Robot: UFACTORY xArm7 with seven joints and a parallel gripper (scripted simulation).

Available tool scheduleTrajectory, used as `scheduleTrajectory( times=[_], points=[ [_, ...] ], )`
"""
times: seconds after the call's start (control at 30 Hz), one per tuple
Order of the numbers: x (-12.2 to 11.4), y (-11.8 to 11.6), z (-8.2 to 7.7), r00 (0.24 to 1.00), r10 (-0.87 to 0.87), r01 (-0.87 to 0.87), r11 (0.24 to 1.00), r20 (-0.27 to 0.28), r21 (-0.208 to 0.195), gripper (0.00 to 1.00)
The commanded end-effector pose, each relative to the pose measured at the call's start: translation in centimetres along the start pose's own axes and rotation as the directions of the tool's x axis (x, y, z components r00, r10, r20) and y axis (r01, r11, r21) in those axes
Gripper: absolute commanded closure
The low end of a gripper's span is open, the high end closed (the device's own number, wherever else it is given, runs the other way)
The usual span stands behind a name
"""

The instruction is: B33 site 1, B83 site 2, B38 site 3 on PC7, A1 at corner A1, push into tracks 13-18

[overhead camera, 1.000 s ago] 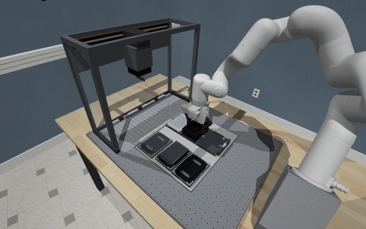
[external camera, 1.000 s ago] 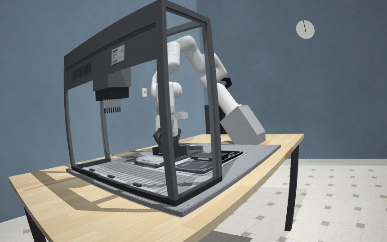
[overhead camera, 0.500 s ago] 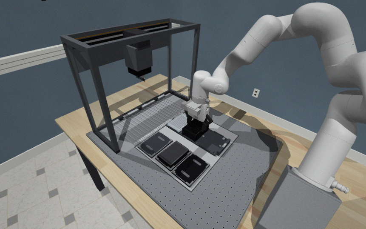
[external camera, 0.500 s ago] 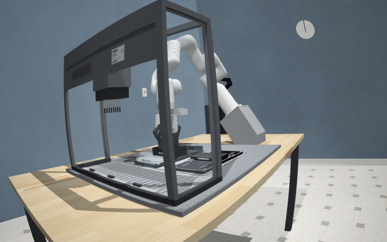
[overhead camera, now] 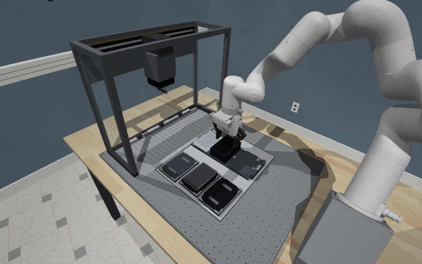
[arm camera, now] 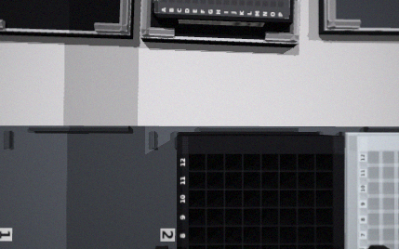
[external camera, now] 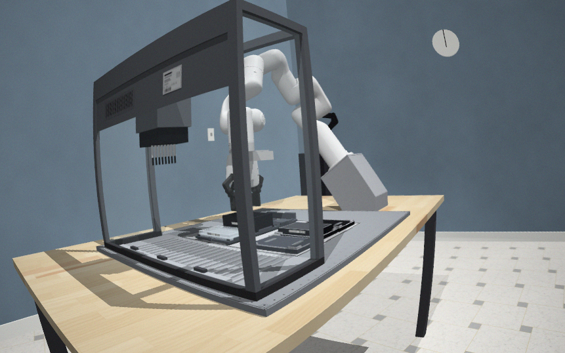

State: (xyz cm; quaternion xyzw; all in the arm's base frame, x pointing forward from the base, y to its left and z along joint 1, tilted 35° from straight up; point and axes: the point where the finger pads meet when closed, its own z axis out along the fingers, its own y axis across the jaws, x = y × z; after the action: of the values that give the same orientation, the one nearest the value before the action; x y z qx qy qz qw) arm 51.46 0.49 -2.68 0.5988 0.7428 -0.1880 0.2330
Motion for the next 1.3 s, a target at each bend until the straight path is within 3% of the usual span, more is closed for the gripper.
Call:
scheduleTrajectory(
  times=[0.0,1.27],
  points=[
    [0.1,0.2,-0.7,1.0,0.0,0.0,1.0,-0.001,-0.004,0.0],
    [0.1,0.1,-6.0,1.0,0.0,0.0,1.0,-0.001,-0.004,0.0]
  ],
)
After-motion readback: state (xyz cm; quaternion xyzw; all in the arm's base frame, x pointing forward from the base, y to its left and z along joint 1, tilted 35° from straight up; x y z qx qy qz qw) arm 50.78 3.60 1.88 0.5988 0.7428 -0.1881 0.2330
